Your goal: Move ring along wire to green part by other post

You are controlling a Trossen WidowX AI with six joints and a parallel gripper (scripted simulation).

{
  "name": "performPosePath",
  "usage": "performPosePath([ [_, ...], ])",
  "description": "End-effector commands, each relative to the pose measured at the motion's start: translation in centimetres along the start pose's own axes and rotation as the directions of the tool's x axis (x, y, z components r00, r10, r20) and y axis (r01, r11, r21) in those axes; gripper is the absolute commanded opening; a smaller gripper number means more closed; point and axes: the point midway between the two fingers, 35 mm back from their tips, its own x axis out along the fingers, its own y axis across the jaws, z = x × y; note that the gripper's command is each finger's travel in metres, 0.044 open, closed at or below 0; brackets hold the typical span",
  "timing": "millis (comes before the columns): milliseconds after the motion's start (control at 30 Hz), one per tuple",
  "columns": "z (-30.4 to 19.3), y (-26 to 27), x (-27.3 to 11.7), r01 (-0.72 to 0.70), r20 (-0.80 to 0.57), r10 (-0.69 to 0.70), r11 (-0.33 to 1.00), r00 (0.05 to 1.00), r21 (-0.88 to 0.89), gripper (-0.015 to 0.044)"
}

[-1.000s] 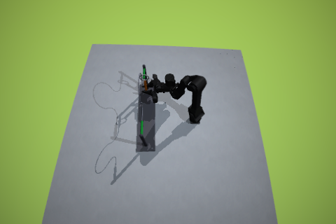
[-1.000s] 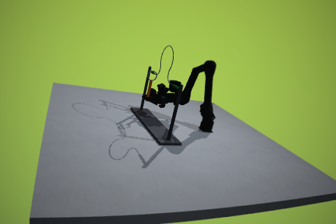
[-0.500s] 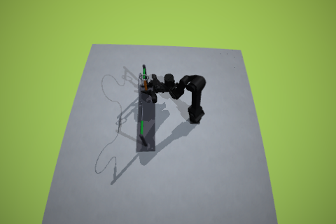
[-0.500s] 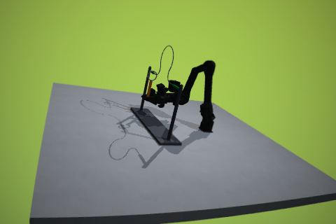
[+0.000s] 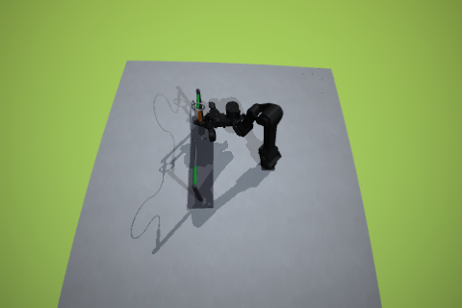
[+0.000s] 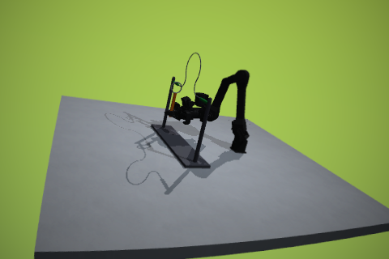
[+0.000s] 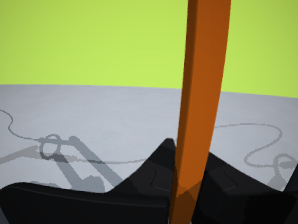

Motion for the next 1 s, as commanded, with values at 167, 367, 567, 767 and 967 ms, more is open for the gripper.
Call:
performPosePath([
  [167, 0.0, 0.0, 0.0, 0.000, 0.000, 0.000, 1.000, 1.000, 0.000, -0.0150],
  [367, 0.2, -0.1, 0.0, 0.000, 0.000, 0.000, 1.000, 1.000, -0.001, -0.0150],
  [567, 1.4, -0.4, -0.1, 0.003, 0.000, -0.003, 1.000, 1.000, -0.001, -0.0150],
  [767, 1.8, -0.4, -0.1, 0.004, 0.000, -0.004, 1.000, 1.000, -0.002, -0.0150],
  [967, 1.8, -0.4, -0.1, 0.004, 0.000, -0.004, 1.000, 1.000, -0.002, -0.0150],
])
